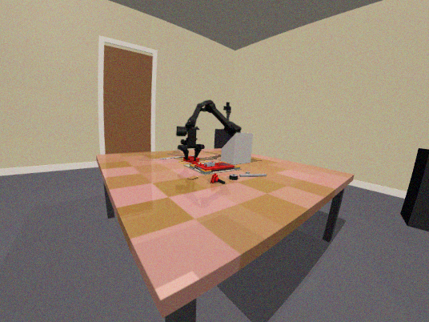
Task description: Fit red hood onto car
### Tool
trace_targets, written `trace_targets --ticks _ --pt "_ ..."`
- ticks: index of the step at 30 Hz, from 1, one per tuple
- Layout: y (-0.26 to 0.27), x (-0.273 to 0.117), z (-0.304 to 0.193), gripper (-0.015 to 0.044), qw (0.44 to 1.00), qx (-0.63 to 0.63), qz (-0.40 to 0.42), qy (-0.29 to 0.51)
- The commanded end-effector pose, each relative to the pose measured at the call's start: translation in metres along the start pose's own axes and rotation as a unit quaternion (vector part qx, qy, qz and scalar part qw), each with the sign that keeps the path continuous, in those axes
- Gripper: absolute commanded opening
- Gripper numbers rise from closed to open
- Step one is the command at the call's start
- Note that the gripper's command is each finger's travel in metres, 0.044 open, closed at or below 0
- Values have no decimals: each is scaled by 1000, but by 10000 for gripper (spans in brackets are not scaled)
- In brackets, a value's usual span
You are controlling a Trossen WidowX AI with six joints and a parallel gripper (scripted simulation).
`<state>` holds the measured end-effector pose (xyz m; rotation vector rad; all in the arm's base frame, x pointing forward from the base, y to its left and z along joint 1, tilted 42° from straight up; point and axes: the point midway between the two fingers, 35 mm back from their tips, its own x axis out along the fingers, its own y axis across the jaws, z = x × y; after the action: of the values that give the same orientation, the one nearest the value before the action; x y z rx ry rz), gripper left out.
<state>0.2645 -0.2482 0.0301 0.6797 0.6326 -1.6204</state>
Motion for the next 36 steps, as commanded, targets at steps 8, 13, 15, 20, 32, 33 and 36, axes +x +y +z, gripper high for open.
trace_targets --ticks 8,13,15,20,32,33,36 --pt "1 -16 0 0 1000 2 1 0" --pt "1 -29 0 0 1000 2 1 0" --pt "1 -35 0 0 1000 2 1 0" --pt "1 -50 0 0 1000 2 1 1" --pt "1 -82 0 0 1000 2 1 1" --pt "1 -84 0 0 1000 2 1 1" --pt "1 -90 0 0 1000 2 1 2"
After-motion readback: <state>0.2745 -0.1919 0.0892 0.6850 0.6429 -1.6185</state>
